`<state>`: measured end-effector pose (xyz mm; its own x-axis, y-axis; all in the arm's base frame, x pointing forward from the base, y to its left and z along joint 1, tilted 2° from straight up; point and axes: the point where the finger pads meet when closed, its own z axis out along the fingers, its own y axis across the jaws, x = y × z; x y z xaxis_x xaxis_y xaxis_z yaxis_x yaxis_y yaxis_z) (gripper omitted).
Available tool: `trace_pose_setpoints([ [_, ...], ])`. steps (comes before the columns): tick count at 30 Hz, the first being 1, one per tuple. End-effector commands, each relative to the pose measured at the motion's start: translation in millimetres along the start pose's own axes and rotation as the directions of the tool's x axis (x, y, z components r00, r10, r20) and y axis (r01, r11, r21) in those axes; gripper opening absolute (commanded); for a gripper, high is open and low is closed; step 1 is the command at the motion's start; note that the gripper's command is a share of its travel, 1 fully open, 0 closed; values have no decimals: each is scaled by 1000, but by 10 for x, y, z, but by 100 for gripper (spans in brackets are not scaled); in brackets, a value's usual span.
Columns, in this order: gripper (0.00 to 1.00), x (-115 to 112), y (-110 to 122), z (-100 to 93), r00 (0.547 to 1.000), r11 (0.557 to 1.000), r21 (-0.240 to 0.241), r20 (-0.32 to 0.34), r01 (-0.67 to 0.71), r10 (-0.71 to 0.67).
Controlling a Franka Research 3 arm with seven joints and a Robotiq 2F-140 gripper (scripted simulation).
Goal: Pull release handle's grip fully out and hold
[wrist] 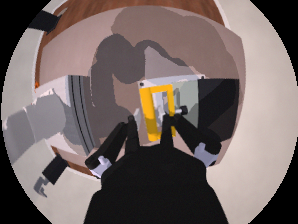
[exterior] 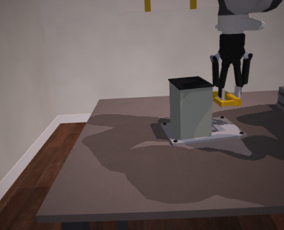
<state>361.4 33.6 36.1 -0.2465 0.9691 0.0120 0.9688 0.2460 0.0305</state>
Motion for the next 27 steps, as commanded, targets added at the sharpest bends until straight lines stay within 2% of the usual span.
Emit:
trace_pose_setpoints([
  [1,31,-3,9,3,1000,1000,-1,2,4,-4],
  [10,31,-3,9,3,1000,1000,-1,2,4,-4],
  [11,0,-3,9,3,1000,1000,-1,2,4,-4],
  [27,0,-3,9,3,1000,1000,-1,2,4,-4],
])
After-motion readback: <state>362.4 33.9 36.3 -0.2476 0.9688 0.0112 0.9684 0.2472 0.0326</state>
